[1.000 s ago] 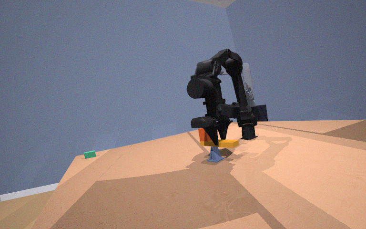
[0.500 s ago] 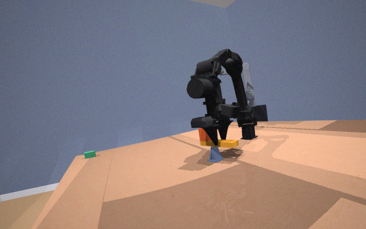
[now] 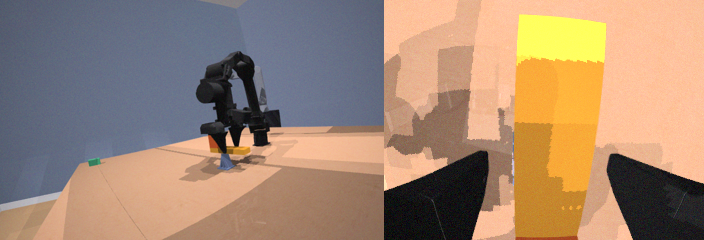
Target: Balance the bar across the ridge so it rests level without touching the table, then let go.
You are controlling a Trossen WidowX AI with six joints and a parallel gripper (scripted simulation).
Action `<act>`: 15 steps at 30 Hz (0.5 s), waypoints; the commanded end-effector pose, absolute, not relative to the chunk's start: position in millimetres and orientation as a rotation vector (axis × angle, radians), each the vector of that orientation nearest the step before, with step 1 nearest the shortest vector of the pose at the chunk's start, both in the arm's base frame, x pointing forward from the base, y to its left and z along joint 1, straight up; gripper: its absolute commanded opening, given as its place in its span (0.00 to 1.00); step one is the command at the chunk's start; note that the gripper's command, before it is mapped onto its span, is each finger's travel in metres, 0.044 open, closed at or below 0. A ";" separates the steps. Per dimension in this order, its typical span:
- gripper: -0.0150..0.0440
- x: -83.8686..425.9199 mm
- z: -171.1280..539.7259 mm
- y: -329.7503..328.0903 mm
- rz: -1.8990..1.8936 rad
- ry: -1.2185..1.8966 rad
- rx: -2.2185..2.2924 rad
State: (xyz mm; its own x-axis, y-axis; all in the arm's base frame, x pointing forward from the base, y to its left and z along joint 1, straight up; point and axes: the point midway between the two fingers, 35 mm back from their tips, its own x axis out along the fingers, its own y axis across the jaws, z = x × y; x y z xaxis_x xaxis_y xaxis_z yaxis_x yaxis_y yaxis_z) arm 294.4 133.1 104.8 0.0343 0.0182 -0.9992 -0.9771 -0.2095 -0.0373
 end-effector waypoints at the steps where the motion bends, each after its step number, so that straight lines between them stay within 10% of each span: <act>1: 0.88 294.4 104.6 133.1 1.342 1.065 -1.369; 15: 1.00 294.1 189.2 133.0 1.342 1.064 -1.369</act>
